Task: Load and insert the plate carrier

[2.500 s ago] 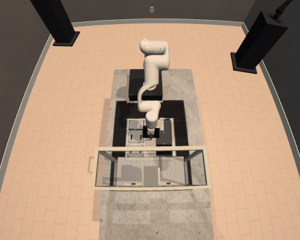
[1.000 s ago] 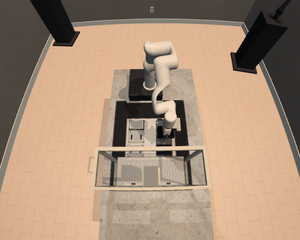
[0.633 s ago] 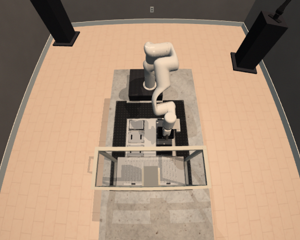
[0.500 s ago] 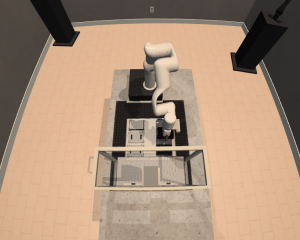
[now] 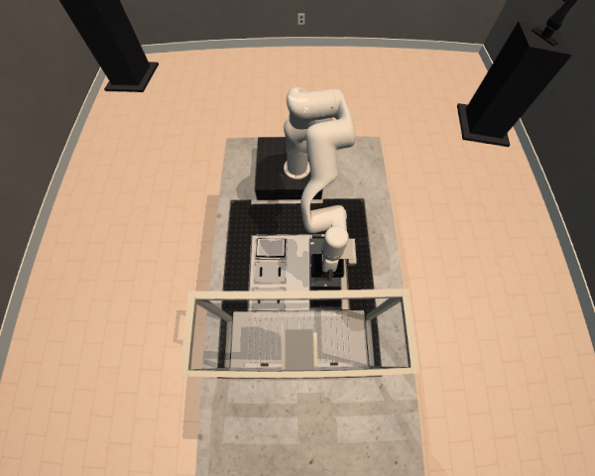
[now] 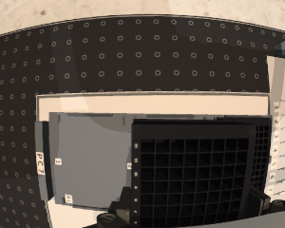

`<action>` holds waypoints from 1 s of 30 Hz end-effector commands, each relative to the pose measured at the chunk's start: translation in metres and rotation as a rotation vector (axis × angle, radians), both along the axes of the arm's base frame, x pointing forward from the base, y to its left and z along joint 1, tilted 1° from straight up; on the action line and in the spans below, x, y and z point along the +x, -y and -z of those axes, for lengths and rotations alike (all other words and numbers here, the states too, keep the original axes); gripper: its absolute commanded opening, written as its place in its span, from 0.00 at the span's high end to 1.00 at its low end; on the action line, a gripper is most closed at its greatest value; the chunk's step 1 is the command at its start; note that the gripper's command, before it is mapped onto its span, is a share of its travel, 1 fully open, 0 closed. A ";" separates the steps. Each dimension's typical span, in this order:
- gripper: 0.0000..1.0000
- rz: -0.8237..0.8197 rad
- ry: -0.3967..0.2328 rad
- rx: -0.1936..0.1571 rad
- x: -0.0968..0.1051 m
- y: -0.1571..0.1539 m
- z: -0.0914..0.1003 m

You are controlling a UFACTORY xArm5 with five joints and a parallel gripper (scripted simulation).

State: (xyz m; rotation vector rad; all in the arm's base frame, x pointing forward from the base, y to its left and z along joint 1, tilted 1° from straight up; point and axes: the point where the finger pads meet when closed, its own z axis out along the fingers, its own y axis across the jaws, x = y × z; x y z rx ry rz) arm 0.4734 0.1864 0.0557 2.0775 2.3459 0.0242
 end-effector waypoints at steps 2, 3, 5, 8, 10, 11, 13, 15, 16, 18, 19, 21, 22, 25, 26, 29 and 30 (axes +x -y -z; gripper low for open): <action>1.00 0.000 -0.002 0.014 0.001 0.000 0.005; 1.00 0.000 -0.002 0.014 0.001 -0.001 0.007; 1.00 0.000 -0.002 0.014 0.001 -0.001 0.010; 1.00 0.000 -0.002 0.014 0.001 -0.001 0.015; 1.00 0.000 -0.002 0.014 0.001 -0.001 0.018; 1.00 0.000 -0.002 0.014 0.001 -0.001 0.018; 1.00 0.000 -0.002 0.014 0.001 -0.001 0.020; 1.00 0.000 -0.002 0.014 0.001 -0.001 0.023; 1.00 0.000 -0.002 0.014 0.001 -0.001 0.025; 1.00 0.000 -0.002 0.014 0.001 -0.001 0.028; 1.00 0.000 -0.002 0.014 0.001 -0.001 0.030; 1.00 0.000 -0.002 0.014 0.001 -0.001 0.033; 1.00 0.000 -0.003 0.014 0.001 -0.001 0.035; 1.00 0.000 -0.003 0.014 0.001 -0.001 0.040; 1.00 0.000 -0.003 0.014 0.001 -0.001 0.042; 1.00 0.000 -0.003 0.014 0.001 -0.001 0.043; 1.00 0.000 -0.003 0.014 0.001 -0.001 0.045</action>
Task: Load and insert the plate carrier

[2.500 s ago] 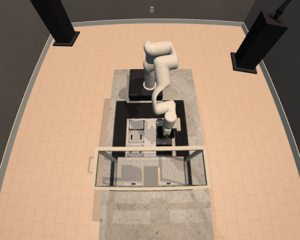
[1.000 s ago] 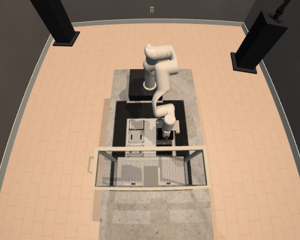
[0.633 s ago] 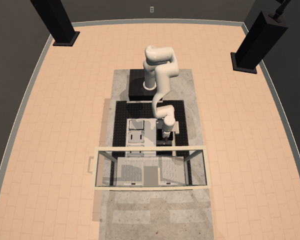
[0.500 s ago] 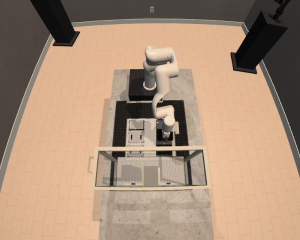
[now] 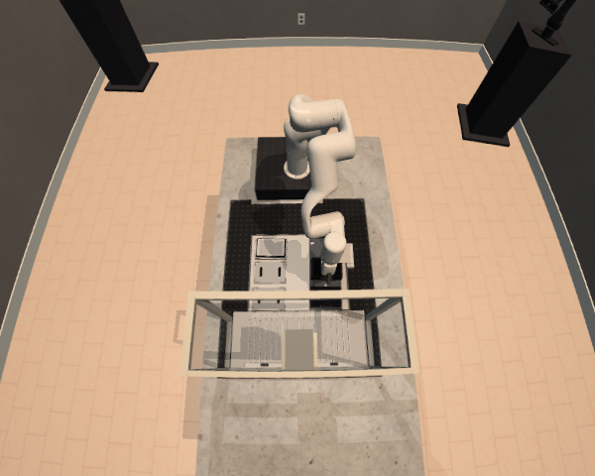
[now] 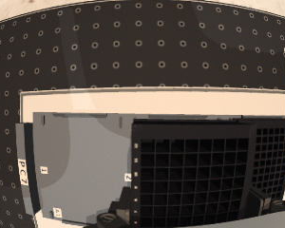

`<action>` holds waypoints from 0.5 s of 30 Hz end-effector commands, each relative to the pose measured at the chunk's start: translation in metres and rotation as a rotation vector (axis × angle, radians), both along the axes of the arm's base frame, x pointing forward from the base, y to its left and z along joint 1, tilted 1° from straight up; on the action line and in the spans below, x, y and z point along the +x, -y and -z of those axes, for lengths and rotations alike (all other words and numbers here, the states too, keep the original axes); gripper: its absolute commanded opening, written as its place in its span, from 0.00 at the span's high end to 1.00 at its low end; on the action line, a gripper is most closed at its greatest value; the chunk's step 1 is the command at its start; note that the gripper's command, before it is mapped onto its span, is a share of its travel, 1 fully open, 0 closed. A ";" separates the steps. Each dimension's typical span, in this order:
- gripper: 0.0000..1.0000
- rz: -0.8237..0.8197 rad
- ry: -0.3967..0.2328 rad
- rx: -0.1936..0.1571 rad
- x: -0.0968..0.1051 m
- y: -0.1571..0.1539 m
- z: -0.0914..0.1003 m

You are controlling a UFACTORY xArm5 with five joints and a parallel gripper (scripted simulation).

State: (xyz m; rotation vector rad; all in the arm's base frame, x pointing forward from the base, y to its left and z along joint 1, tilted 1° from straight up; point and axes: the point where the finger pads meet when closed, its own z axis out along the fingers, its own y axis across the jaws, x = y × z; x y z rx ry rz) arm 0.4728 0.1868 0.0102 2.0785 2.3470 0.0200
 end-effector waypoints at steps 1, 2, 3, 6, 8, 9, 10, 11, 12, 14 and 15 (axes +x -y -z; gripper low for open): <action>1.00 0.000 0.000 0.015 0.002 -0.001 0.001; 1.00 0.000 0.000 0.015 0.002 -0.001 0.003; 1.00 0.000 0.000 0.015 0.002 -0.001 0.005; 1.00 0.000 0.000 0.015 0.002 -0.001 0.010; 1.00 0.000 0.000 0.015 0.002 -0.001 0.013; 1.00 0.000 0.000 0.015 0.002 -0.001 0.015; 1.00 0.000 0.000 0.015 0.002 -0.001 0.016; 1.00 0.000 0.000 0.015 0.002 -0.001 0.018; 1.00 0.000 0.000 0.015 0.002 -0.001 0.020; 1.00 0.000 0.000 0.015 0.002 -0.001 0.023; 1.00 0.000 0.000 0.015 0.002 -0.001 0.023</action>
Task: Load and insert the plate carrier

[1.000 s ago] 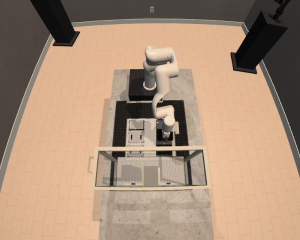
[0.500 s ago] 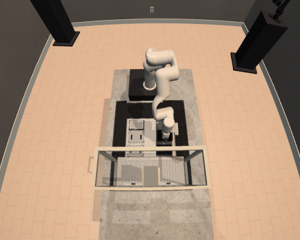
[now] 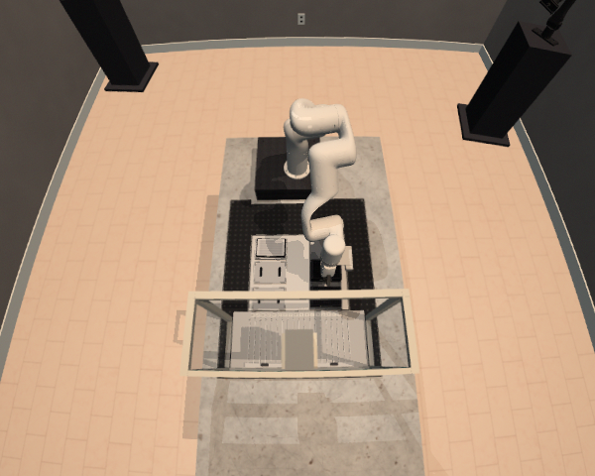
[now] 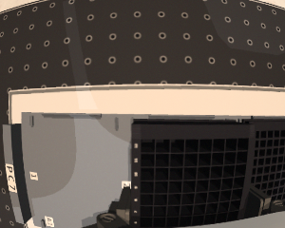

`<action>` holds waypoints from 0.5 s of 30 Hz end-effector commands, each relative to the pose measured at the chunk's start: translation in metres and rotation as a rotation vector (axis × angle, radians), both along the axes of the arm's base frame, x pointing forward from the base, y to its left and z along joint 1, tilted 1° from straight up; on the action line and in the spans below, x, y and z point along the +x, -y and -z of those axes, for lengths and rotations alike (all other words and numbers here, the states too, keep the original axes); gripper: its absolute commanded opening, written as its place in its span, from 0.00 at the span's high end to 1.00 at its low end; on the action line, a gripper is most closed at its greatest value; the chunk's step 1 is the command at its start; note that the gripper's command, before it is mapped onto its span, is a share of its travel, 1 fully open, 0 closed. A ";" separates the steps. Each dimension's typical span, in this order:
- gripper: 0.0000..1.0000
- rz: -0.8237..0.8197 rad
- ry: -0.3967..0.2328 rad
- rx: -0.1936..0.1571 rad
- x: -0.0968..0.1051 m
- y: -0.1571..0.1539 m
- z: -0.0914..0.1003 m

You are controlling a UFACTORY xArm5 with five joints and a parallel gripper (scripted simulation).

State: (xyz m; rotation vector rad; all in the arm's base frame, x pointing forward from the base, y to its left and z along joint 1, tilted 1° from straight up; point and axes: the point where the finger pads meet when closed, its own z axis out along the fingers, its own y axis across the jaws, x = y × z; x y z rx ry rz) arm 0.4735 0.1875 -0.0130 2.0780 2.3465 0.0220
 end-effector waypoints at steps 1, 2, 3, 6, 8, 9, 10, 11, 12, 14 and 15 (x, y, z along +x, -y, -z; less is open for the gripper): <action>1.00 0.000 -0.001 0.015 0.002 -0.001 0.000; 1.00 0.000 -0.001 0.015 0.002 -0.001 0.001; 1.00 0.000 -0.001 0.015 0.002 -0.001 0.002; 1.00 0.000 -0.001 0.015 0.002 -0.001 0.002; 1.00 0.000 -0.001 0.015 0.002 -0.001 0.002; 1.00 0.000 -0.001 0.015 0.002 -0.001 0.002; 1.00 0.000 -0.001 0.015 0.002 -0.001 0.002; 1.00 0.000 -0.001 0.015 0.002 -0.001 0.002; 1.00 0.000 -0.001 0.015 0.002 -0.001 0.002; 1.00 0.000 -0.001 0.015 0.002 -0.001 0.002; 1.00 0.000 -0.001 0.015 0.002 -0.001 0.002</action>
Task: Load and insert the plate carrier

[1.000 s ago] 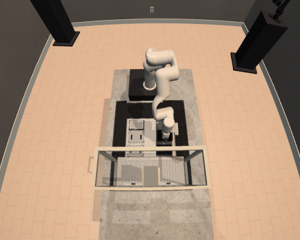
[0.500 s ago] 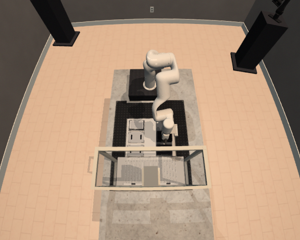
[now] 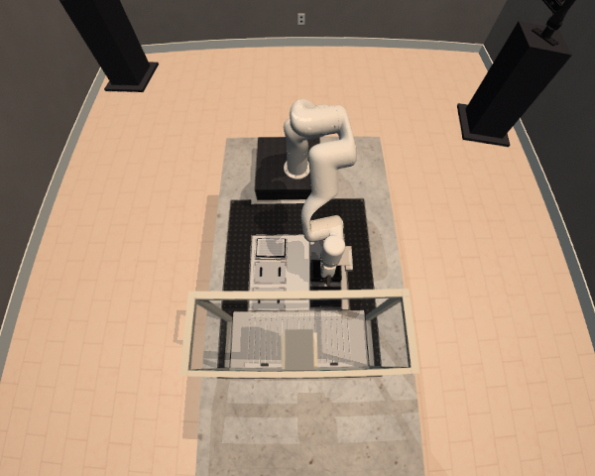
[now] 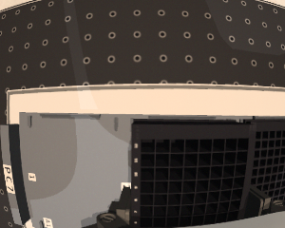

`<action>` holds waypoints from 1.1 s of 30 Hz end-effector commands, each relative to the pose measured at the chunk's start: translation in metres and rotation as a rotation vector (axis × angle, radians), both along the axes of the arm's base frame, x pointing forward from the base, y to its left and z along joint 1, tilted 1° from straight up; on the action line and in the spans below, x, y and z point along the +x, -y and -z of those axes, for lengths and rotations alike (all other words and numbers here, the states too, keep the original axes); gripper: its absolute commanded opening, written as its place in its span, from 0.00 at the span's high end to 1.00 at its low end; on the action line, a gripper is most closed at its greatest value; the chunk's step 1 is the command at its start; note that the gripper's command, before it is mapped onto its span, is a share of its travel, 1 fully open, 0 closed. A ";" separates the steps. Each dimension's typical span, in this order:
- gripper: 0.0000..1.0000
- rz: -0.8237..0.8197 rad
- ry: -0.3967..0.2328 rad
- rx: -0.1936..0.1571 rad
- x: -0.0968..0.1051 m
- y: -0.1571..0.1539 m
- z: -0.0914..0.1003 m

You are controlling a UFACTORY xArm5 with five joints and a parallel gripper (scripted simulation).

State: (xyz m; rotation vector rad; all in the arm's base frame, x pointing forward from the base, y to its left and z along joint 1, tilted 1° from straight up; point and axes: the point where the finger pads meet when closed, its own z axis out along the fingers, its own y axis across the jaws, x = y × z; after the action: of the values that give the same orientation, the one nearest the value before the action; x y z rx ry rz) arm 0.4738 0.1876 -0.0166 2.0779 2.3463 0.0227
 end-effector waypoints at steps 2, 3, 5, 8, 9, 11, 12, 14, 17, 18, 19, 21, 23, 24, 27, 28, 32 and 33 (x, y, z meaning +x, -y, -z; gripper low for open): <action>1.00 0.000 -0.002 0.015 0.001 -0.001 -0.001; 1.00 0.000 -0.002 0.015 0.001 -0.001 -0.001; 1.00 0.000 -0.002 0.015 0.001 -0.001 -0.001; 1.00 0.000 -0.002 0.015 0.001 -0.001 0.001; 1.00 0.000 -0.002 0.015 0.001 -0.001 0.001; 1.00 0.000 -0.002 0.015 0.001 -0.001 0.003; 1.00 0.000 -0.002 0.015 0.001 -0.001 0.003; 1.00 0.000 -0.002 0.015 0.001 -0.001 0.005; 1.00 0.000 -0.002 0.015 0.001 -0.001 0.007; 1.00 0.000 -0.002 0.015 0.001 -0.001 0.007; 1.00 0.000 -0.002 0.015 0.001 -0.001 0.007; 1.00 0.000 -0.002 0.015 0.001 -0.001 0.008; 1.00 0.000 -0.002 0.015 0.001 -0.001 0.009; 1.00 0.000 -0.002 0.015 0.002 -0.001 0.010; 1.00 0.000 -0.002 0.015 0.002 -0.001 0.012; 1.00 0.000 -0.002 0.015 0.002 -0.001 0.012; 1.00 0.000 -0.002 0.015 0.002 -0.001 0.012; 1.00 0.000 -0.002 0.015 0.002 -0.001 0.012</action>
State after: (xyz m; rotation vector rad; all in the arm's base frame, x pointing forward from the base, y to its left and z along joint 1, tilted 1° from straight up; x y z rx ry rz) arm 0.4738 0.1879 -0.0301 2.0779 2.3464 0.0225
